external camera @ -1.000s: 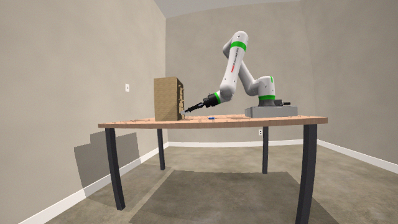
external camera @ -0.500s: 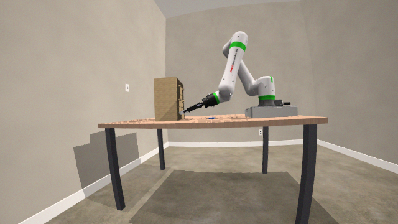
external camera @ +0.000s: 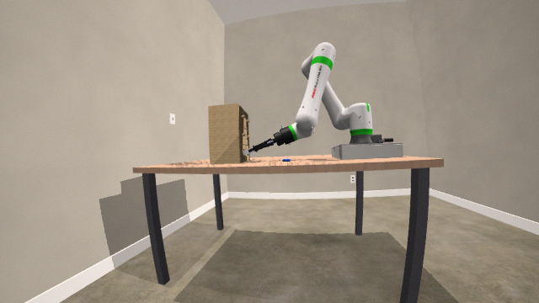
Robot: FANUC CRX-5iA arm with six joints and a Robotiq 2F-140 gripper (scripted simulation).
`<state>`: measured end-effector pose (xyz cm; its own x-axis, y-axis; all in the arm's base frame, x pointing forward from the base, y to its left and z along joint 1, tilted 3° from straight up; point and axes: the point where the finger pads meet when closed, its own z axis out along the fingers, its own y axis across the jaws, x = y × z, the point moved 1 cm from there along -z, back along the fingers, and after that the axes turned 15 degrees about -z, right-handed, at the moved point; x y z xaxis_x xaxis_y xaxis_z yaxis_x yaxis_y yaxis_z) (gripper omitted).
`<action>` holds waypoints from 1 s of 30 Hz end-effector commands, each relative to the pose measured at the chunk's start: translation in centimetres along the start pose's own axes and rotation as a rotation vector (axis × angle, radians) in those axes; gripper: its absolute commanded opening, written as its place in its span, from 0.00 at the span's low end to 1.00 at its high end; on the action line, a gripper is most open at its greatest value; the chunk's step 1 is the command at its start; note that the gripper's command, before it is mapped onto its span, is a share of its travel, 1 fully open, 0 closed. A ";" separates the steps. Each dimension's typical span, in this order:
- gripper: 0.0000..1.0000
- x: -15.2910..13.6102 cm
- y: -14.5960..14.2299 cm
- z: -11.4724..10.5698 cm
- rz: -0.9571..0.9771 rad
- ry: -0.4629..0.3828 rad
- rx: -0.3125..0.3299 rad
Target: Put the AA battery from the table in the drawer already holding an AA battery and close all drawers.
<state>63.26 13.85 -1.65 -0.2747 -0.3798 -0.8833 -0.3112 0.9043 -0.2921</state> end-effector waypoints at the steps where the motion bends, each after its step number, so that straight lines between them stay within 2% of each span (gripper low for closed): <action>1: 0.20 0.0 0.0 0.0 0.000 0.000 0.000; 5: 0.20 0.0 0.0 0.0 0.000 0.000 0.000; 6: 0.08 0.0 0.0 0.0 0.000 0.000 0.000; 30: 0.08 0.0 0.0 0.0 0.000 0.000 0.000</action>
<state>63.26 13.85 -1.65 -0.2746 -0.3797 -0.8834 -0.3111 0.9044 -0.2921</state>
